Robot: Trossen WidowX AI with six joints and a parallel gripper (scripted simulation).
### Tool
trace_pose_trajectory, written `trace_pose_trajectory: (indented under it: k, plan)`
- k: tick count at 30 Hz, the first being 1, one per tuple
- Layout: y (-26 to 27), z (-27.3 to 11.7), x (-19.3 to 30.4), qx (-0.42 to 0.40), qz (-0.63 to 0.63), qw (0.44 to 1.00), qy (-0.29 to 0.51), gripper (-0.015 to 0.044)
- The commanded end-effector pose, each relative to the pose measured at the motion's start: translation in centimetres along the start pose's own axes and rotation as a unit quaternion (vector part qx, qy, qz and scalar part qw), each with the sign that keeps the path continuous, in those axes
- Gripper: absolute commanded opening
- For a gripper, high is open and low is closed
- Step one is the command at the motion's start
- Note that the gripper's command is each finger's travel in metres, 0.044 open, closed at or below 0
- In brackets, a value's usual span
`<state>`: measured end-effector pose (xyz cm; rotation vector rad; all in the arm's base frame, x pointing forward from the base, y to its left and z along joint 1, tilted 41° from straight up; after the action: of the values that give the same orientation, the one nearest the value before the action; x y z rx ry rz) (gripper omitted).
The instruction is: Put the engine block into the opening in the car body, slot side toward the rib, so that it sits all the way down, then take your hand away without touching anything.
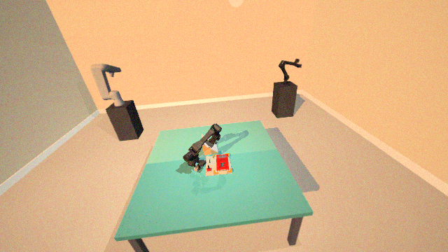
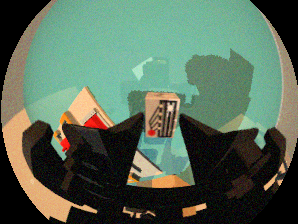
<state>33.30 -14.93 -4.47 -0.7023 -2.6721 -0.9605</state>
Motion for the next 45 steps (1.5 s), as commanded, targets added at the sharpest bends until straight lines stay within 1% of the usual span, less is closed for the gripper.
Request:
trace_pose_trajectory:
  k: [1,7,11,19,45]
  plan:
    - [0.0,0.0,0.0,-0.003,0.002,1.000,-0.001,0.0138]
    - [0.0,0.0,0.0,-0.003,0.002,1.000,-0.001,0.0098]
    - [0.0,-0.2,-0.1,-0.004,-0.005,1.000,-0.006,0.0000]
    - [0.0,-1.5,-0.6,-0.005,-0.026,0.999,-0.022,0.0000]
    - [-0.4,-9.6,-1.2,-0.001,-0.004,1.000,-0.008,0.0000]
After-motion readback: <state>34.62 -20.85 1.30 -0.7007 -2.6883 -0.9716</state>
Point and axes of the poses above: the point midway between the two fingers, 35 mm back from their tips, its own z axis out along the fingers, its own y axis across the jaws, x = y × z, the point moved 8 cm from there along -z, back along the fingers, and after that the axes turned 2 degrees about -z, right-handed, at the moved point
